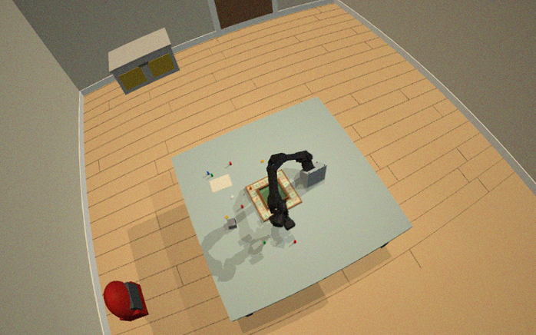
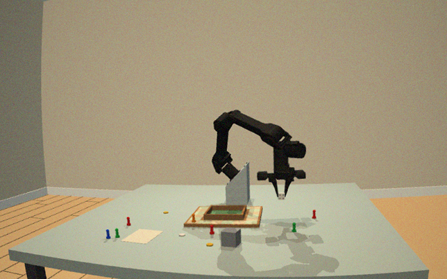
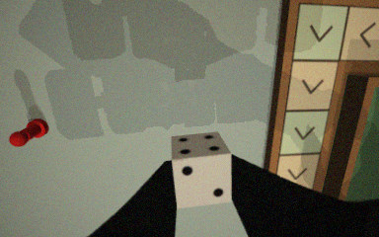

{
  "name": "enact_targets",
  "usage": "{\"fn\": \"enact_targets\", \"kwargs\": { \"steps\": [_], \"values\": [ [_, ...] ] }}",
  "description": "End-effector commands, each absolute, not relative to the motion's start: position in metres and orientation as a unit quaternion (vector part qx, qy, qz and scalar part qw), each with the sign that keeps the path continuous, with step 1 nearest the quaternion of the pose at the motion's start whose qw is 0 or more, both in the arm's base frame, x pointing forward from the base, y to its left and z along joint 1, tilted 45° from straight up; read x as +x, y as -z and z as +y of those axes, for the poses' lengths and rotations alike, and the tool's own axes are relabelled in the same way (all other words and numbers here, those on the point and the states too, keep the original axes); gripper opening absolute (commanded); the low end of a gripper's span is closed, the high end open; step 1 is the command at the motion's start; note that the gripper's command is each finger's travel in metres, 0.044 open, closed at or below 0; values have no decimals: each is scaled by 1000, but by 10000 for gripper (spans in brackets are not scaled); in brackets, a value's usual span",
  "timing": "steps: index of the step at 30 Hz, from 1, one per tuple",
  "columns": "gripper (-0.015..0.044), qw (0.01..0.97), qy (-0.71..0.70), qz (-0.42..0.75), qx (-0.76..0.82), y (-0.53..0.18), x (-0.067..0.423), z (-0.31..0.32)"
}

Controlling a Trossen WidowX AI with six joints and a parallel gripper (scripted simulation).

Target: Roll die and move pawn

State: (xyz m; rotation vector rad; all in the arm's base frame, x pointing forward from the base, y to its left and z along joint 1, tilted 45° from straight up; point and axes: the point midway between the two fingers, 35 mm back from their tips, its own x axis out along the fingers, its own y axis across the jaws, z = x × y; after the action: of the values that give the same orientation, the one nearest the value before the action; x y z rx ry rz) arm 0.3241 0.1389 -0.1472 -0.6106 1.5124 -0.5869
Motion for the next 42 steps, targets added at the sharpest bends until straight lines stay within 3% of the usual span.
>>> {"fn": "enact_targets", "kwargs": {
  "steps": [1,18,42],
  "values": [
    [0,646,259,667,-266,123,321,161],
    [0,599,151,699,-360,86,327,126],
    [0,455,-76,711,-530,28,312,40]
  ]
}}
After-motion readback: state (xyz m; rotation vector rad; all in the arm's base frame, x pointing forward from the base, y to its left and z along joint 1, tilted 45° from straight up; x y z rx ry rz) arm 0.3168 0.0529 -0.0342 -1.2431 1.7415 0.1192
